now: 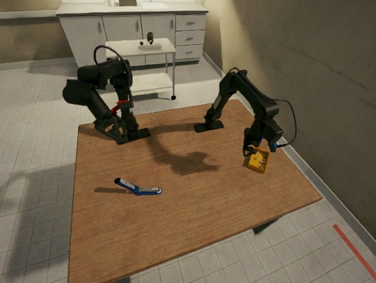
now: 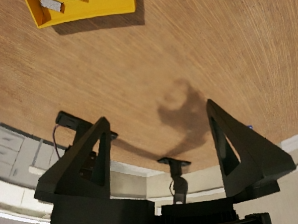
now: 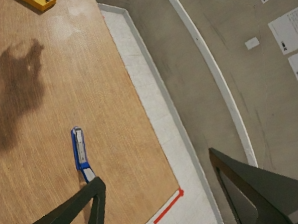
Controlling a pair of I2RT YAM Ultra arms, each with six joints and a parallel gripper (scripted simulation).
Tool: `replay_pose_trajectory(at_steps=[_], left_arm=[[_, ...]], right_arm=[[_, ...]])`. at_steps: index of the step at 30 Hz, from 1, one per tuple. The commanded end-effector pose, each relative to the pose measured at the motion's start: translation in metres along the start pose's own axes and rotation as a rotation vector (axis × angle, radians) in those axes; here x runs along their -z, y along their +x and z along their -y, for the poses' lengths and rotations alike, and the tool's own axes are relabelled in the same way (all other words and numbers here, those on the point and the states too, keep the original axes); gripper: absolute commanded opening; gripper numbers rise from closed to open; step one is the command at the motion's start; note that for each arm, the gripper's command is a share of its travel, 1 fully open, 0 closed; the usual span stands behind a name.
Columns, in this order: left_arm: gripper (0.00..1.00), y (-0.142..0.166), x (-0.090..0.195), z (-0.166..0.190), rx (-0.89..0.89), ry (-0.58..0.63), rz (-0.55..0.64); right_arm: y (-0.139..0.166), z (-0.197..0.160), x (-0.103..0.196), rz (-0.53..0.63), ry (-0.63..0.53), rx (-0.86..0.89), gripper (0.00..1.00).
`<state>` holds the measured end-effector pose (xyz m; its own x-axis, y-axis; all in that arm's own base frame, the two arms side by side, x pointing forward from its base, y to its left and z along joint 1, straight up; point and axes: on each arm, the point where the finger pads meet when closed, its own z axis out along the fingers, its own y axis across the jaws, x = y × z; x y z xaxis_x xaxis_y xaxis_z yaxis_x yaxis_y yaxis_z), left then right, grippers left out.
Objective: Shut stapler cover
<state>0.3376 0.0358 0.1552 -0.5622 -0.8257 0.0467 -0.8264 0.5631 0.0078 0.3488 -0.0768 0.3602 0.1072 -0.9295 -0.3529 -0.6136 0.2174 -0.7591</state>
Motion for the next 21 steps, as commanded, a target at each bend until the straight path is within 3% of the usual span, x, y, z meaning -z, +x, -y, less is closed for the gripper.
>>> replay_pose_trajectory(at_steps=[1, 18, 21], left_arm=[[1.0, -0.0004, 0.0033, 0.0006, 0.0, 0.009, 0.008], [1.0, -0.0004, 0.0033, 0.0006, 0.0, 0.009, 0.008], [1.0, -0.0052, 0.0042, 0.0096, -0.038, 0.043, 0.054]], right_arm=[[-0.0015, 0.0023, 0.0019, -0.001, 0.009, 0.007, 1.0], [-0.0015, 0.0023, 0.0019, -0.001, 0.009, 0.007, 1.0], [0.0022, 0.0044, 0.001, -0.033, 0.023, -0.015, 1.0]])
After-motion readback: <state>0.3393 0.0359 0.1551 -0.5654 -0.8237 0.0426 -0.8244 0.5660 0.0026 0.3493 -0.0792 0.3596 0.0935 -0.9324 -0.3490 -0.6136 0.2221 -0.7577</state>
